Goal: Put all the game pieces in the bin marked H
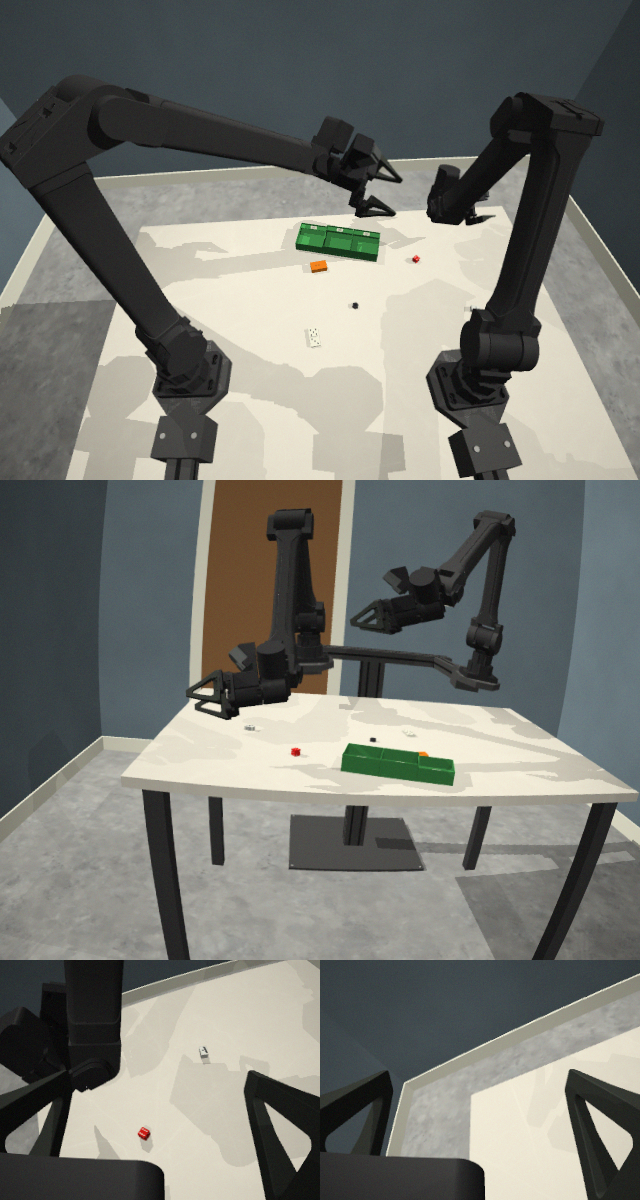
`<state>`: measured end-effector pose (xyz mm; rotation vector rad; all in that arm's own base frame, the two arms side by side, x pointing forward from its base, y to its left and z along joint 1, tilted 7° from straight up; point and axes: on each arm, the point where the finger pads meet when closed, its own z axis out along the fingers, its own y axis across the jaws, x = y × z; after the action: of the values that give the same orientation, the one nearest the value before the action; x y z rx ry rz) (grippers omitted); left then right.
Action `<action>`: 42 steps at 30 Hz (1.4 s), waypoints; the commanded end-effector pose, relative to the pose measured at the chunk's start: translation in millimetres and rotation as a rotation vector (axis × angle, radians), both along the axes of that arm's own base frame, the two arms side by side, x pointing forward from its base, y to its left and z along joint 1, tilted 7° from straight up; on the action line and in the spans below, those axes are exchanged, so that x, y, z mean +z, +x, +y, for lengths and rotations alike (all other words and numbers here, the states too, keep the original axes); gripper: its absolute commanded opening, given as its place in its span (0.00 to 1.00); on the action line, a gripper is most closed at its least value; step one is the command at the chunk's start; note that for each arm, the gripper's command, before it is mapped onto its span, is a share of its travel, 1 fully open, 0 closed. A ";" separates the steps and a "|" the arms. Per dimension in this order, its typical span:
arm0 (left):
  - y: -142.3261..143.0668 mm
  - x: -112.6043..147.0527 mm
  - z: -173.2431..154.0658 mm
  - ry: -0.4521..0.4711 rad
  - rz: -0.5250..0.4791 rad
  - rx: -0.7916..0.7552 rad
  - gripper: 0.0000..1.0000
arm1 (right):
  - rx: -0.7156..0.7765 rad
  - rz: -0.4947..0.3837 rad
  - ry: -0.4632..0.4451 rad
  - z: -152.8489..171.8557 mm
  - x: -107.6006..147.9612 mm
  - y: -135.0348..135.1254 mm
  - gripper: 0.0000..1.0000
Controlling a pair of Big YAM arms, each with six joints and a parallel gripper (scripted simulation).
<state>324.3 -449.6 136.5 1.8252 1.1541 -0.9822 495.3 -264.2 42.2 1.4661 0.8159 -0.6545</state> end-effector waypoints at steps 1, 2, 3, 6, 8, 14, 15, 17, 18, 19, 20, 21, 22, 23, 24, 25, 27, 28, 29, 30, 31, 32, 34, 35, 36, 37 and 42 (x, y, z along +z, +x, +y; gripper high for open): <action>1.1 5.2 -1.5 -0.008 -0.009 -0.001 1.00 | 0.004 -0.004 0.000 4.7 35.8 1.2 1.00; 1.1 5.2 -1.5 -0.008 -0.009 -0.001 1.00 | 0.004 -0.004 0.000 5.3 42.8 0.5 1.00; 1.1 5.2 -1.5 -0.008 -0.009 -0.001 1.00 | 0.004 -0.004 0.000 5.9 50.0 -0.1 1.00; 1.1 5.2 -1.5 -0.008 -0.009 -0.001 1.00 | 0.004 -0.004 0.000 7.8 72.1 -1.9 1.00; 1.1 5.2 -1.5 -0.008 -0.009 -0.001 1.00 | 0.004 -0.004 0.000 9.1 86.7 -3.3 1.00; 1.1 5.2 -1.5 -0.008 -0.009 -0.001 1.00 | 0.004 -0.004 0.000 11.3 112.9 -5.5 1.00; 1.1 5.2 -1.5 -0.008 -0.009 -0.001 1.00 | 0.004 -0.004 0.000 11.8 118.6 -6.0 1.00; 1.1 5.2 -1.5 -0.008 -0.009 -0.001 1.00 | 0.004 -0.004 0.000 12.6 128.8 -6.9 1.00; 1.1 5.2 -1.5 -0.008 -0.009 -0.001 1.00 | 0.004 -0.004 0.000 13.0 133.3 -7.2 1.00; 1.1 5.2 -1.5 -0.008 -0.009 -0.001 1.00 | 0.004 -0.004 0.000 13.4 137.3 -7.6 1.00; 1.1 5.2 -1.5 -0.008 -0.009 -0.001 1.00 | 0.004 -0.004 0.000 13.7 140.9 -7.9 1.00; 1.1 5.2 -1.5 -0.008 -0.009 -0.001 1.00 | 0.004 -0.004 0.000 13.9 144.1 -8.2 1.00; 1.1 5.2 -1.5 -0.008 -0.009 -0.001 1.00 | 0.004 -0.004 0.000 14.2 146.6 -8.4 1.00; 1.1 5.2 -1.5 -0.008 -0.009 -0.001 1.00 | 0.004 -0.004 0.000 14.4 148.6 -8.5 1.00; 1.1 5.2 -1.5 -0.008 -0.009 -0.001 1.00 | 0.004 -0.004 0.000 14.5 150.3 -8.5 1.00; 1.1 5.2 -1.5 -0.008 -0.009 -0.001 1.00 | 0.004 -0.004 0.000 14.7 151.6 -8.6 1.00; 1.1 5.2 -1.5 -0.008 -0.009 -0.001 1.00 | 0.004 -0.004 0.000 14.8 153.2 -8.6 1.00; 1.1 5.2 -1.5 -0.008 -0.009 -0.001 1.00 | 0.004 -0.004 0.000 14.8 153.2 -8.6 1.00; 1.1 5.2 -1.5 -0.008 -0.009 -0.001 1.00 | 0.004 -0.004 0.000 14.8 153.2 -8.6 1.00; 1.1 5.2 -1.5 -0.008 -0.009 -0.001 1.00 | 0.004 -0.004 0.000 14.9 153.7 -8.7 1.00; 1.1 5.2 -1.5 -0.008 -0.009 -0.001 1.00 | 0.004 -0.004 0.000 14.9 153.9 -8.7 1.00; 1.1 5.2 -1.5 -0.008 -0.009 -0.001 1.00 | 0.004 -0.004 0.000 14.9 154.0 -8.7 1.00; 1.1 5.2 -1.5 -0.008 -0.009 -0.001 1.00 | 0.004 -0.004 0.000 14.9 154.0 -8.7 1.00; 1.1 5.2 -1.5 -0.008 -0.009 -0.001 1.00 | 0.004 -0.004 0.000 14.9 154.0 -8.7 1.00; 1.1 5.2 -1.5 -0.008 -0.009 -0.001 1.00 | 0.004 -0.004 0.000 14.9 154.0 -8.7 1.00; 1.1 5.2 -1.5 -0.008 -0.009 -0.001 1.00 | 0.004 -0.003 0.000 14.9 154.0 -8.7 1.00; 1.1 5.2 -1.5 -0.008 -0.009 -0.001 1.00 | 0.006 -0.003 0.001 15.0 154.0 -8.5 1.00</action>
<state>324.3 -449.6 136.5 1.8252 1.1541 -0.9822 480.8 -254.4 180.0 1.4637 0.8406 -0.6828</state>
